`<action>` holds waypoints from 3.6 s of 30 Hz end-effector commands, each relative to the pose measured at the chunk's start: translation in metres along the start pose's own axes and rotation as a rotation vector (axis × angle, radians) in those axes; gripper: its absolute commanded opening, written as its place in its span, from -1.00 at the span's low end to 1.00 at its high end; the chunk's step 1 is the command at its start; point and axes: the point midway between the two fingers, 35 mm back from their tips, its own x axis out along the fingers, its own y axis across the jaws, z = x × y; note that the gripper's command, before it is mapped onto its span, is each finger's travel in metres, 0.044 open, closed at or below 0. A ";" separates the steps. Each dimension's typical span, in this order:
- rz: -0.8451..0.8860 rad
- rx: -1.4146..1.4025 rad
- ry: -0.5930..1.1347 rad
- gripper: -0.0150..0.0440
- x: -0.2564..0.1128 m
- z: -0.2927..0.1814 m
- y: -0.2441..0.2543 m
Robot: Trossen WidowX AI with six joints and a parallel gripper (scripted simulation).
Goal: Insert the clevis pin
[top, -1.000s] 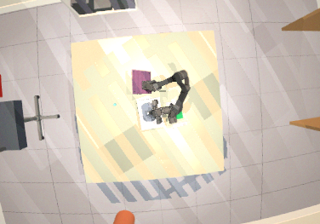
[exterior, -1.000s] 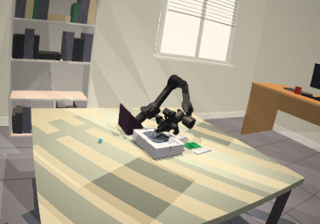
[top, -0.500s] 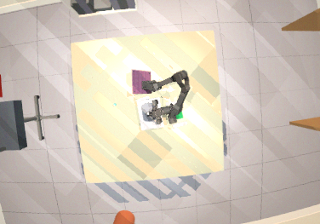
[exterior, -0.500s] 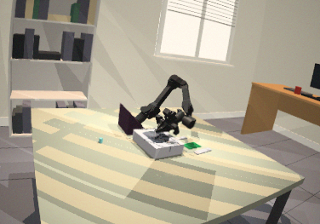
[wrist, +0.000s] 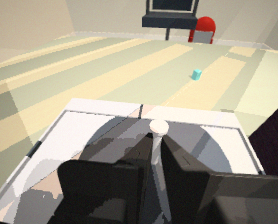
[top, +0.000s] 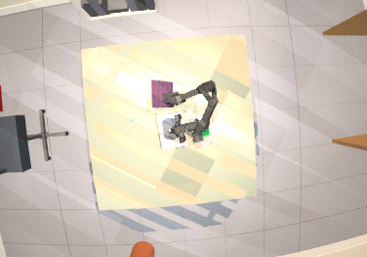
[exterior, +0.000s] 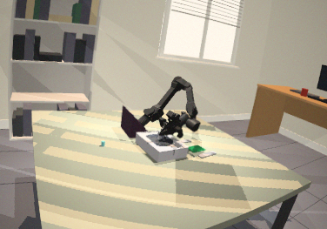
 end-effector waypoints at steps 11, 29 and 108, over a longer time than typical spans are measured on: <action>0.008 0.000 0.004 -0.49 -0.001 0.000 0.003; 0.008 0.000 0.004 -0.49 -0.001 0.000 0.004; 0.008 0.000 0.004 -0.49 -0.001 -0.001 0.008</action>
